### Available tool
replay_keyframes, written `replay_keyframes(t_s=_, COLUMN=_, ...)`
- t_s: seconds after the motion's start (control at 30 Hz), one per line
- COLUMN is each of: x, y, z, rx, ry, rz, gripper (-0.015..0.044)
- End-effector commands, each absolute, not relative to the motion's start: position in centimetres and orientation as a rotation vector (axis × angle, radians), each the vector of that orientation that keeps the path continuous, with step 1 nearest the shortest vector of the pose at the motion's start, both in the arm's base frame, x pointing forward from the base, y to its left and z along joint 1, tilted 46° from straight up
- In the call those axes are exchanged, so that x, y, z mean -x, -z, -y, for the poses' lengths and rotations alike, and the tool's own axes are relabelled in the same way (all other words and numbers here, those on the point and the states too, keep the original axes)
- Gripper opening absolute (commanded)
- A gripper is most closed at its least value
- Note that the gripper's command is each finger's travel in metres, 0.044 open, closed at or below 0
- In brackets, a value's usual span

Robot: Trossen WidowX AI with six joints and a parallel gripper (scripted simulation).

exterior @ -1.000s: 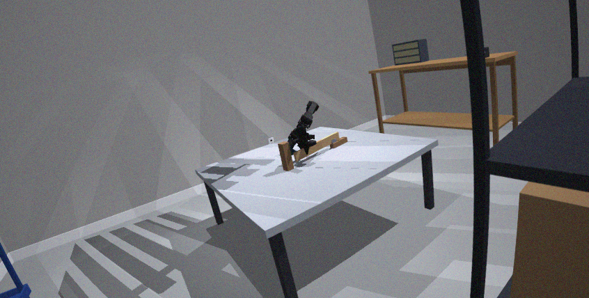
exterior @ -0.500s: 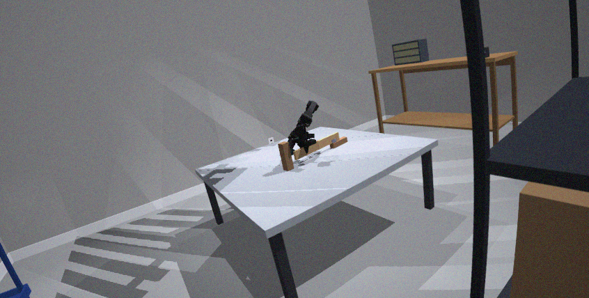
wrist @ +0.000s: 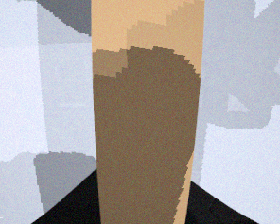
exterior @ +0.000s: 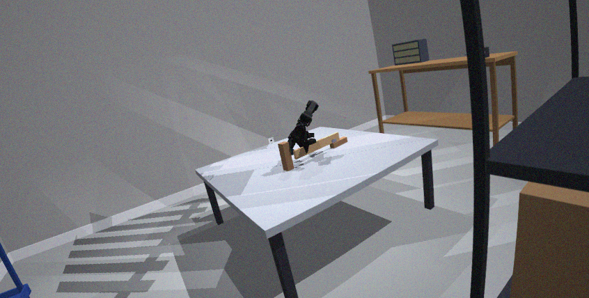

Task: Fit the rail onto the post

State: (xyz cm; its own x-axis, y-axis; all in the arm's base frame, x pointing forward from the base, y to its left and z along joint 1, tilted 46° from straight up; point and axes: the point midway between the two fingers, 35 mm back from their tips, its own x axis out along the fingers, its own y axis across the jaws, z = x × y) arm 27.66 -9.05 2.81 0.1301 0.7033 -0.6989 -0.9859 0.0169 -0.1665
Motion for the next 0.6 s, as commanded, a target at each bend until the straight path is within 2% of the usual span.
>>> replay_keyframes(t_s=0.0, x=-27.88, y=-2.82, z=9.11, rx=0.730, ry=-1.387, rz=-0.489, gripper=0.0000)
replay_keyframes(t_s=0.57, x=-27.59, y=-2.83, z=9.17, rx=0.730, ry=-1.387, rz=-0.489, gripper=0.0000)
